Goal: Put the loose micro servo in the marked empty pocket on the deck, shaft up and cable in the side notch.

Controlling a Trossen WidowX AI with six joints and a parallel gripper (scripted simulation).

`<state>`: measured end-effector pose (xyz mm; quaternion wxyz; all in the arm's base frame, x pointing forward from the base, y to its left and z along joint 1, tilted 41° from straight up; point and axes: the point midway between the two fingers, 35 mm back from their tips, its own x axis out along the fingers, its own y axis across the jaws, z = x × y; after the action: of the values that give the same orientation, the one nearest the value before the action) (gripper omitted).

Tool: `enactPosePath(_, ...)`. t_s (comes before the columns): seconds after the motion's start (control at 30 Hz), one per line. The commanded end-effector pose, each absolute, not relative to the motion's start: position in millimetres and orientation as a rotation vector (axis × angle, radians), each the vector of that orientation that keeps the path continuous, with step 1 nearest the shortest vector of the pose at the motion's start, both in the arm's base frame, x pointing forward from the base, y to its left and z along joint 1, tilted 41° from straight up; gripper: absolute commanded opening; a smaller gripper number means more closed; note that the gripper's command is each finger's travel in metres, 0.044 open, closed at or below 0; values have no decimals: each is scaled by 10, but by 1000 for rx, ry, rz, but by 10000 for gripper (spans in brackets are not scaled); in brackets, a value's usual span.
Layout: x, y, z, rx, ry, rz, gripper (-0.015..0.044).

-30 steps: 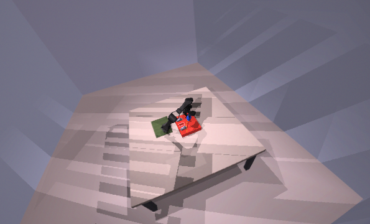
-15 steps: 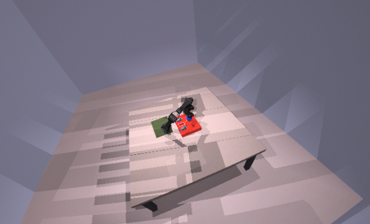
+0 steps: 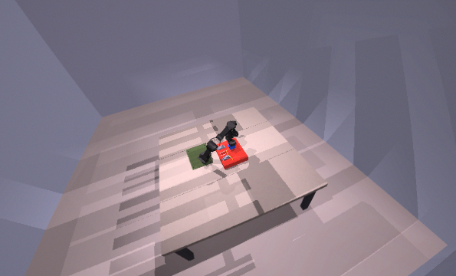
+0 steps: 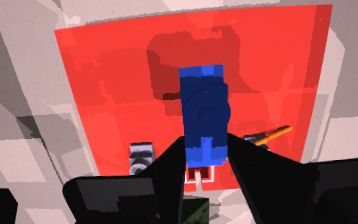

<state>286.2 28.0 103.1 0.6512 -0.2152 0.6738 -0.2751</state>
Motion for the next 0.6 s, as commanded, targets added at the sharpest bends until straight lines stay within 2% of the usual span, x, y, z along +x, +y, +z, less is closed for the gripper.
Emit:
enactPosePath(0.0,2724,320,1059,-479,1520,-617,0)
enactPosePath(0.57,1928,394,1044,-481,1525,-616,0)
